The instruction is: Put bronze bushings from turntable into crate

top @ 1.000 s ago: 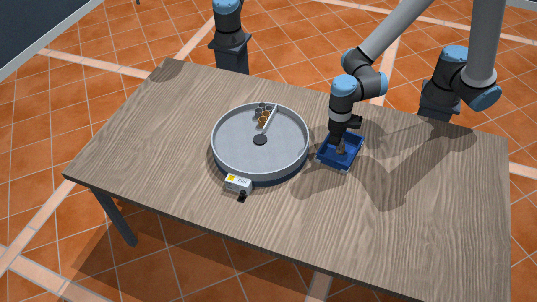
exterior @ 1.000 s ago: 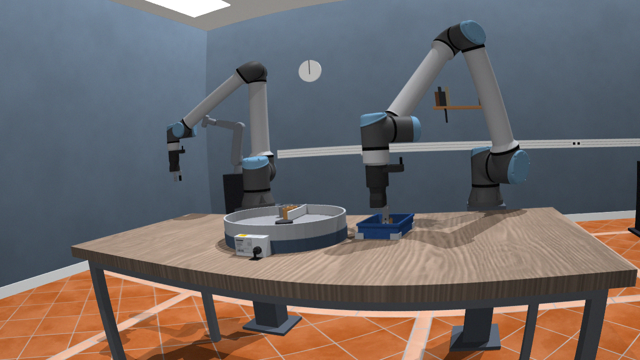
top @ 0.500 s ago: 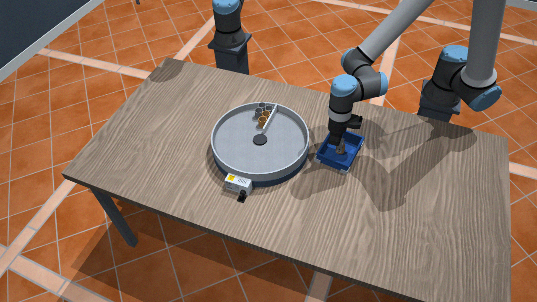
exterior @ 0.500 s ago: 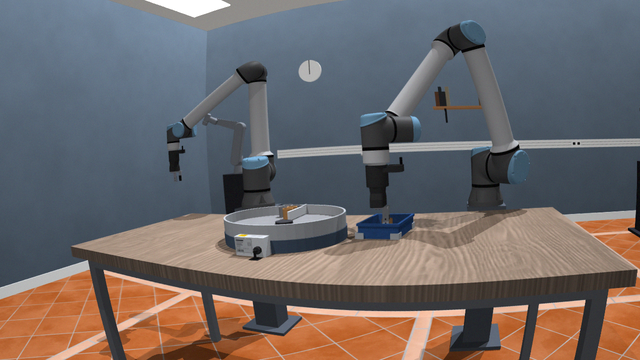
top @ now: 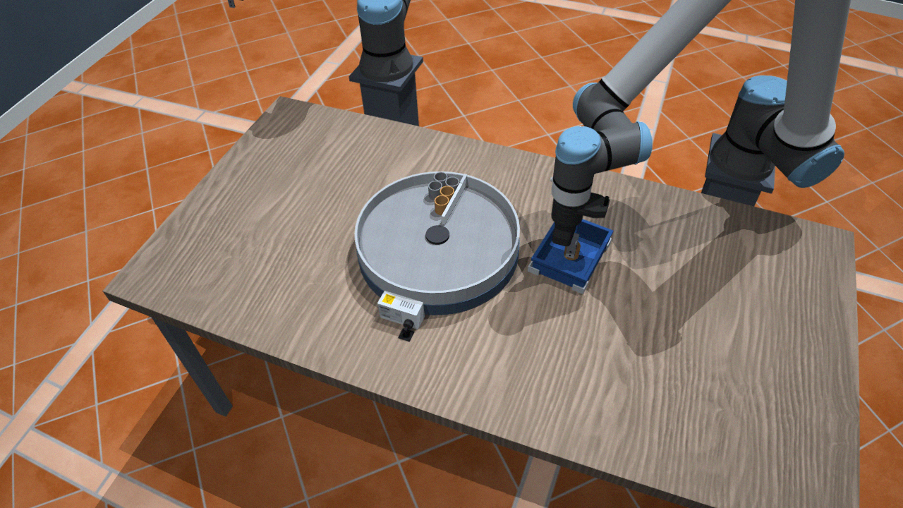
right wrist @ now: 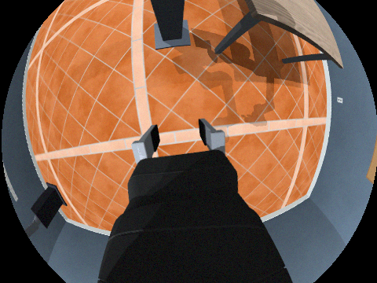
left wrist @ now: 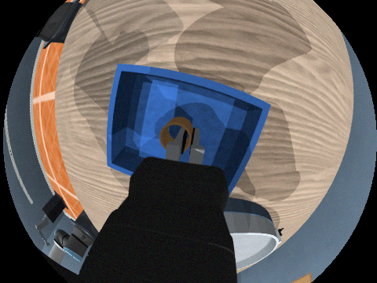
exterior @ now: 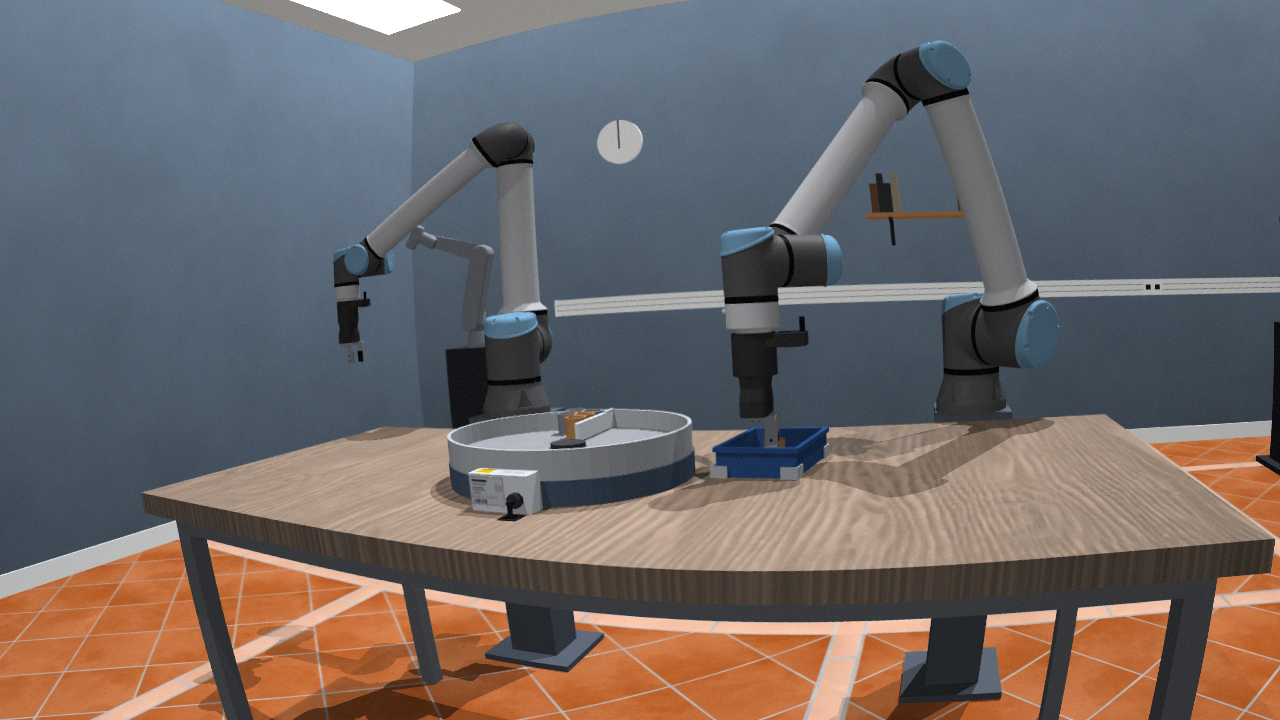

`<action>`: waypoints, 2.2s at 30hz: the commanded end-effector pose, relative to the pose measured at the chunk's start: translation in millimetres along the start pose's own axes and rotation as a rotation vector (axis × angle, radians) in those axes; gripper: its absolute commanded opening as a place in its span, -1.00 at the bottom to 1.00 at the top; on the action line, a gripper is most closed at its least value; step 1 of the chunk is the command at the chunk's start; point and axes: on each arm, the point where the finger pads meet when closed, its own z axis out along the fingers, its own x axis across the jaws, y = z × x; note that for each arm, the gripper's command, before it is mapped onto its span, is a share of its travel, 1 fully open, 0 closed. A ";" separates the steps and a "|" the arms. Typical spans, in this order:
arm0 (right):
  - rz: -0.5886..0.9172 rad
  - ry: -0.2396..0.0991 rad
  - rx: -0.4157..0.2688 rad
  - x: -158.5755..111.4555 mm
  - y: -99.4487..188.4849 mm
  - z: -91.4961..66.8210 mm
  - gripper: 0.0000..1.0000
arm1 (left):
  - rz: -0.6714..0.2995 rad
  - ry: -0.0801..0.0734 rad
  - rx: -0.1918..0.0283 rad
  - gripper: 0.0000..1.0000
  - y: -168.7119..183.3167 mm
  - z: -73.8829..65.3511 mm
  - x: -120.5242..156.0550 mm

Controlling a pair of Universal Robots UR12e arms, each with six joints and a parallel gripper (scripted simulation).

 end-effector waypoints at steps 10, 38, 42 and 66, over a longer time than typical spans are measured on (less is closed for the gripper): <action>0.000 0.000 -0.002 0.2 0.7 -0.9 1.00 | 0.000 0.001 -0.002 -1.00 0.7 1.4 0.6; 0.000 0.000 -0.002 0.2 0.7 -0.9 1.00 | 0.000 0.001 -0.002 -1.00 0.7 1.4 0.6; 0.000 0.000 -0.002 0.2 0.7 -0.9 1.00 | 0.000 0.001 -0.002 -1.00 0.7 1.4 0.6; 0.000 0.000 -0.002 0.2 0.7 -0.9 1.00 | 0.000 0.001 -0.002 -0.25 0.7 1.4 0.6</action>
